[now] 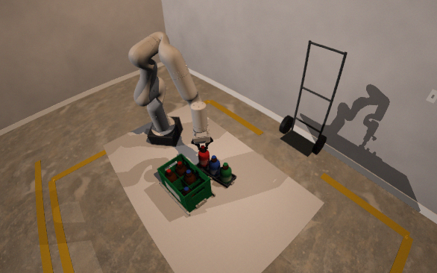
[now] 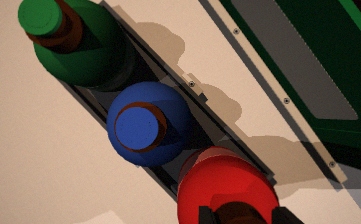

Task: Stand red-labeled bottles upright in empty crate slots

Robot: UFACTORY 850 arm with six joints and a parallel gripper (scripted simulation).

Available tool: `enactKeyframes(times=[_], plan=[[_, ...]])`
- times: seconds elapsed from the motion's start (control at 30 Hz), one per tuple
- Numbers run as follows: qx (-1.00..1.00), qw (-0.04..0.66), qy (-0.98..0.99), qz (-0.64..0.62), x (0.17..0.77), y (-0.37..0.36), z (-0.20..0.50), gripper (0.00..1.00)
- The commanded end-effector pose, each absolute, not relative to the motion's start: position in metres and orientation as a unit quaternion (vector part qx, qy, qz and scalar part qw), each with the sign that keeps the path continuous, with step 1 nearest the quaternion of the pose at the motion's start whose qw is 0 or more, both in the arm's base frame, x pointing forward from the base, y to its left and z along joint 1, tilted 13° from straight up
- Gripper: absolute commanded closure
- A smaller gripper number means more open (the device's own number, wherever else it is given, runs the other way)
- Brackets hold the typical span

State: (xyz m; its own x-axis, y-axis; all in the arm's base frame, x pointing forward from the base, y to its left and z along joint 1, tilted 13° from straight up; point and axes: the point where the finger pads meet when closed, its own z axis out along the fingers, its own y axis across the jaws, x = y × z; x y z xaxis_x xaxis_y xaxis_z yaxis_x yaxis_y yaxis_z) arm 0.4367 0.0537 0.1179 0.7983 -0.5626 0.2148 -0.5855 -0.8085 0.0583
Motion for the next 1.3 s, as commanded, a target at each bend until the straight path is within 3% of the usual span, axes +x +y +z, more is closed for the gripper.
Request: enactKeyframes(times=[0.0,1.27], plan=[[0.946,0.061,-0.303,0.094,0.437,0.054,0.12,1.0],[0.946,0.061,-0.303,0.094,0.433,0.06,0.154,1.0]])
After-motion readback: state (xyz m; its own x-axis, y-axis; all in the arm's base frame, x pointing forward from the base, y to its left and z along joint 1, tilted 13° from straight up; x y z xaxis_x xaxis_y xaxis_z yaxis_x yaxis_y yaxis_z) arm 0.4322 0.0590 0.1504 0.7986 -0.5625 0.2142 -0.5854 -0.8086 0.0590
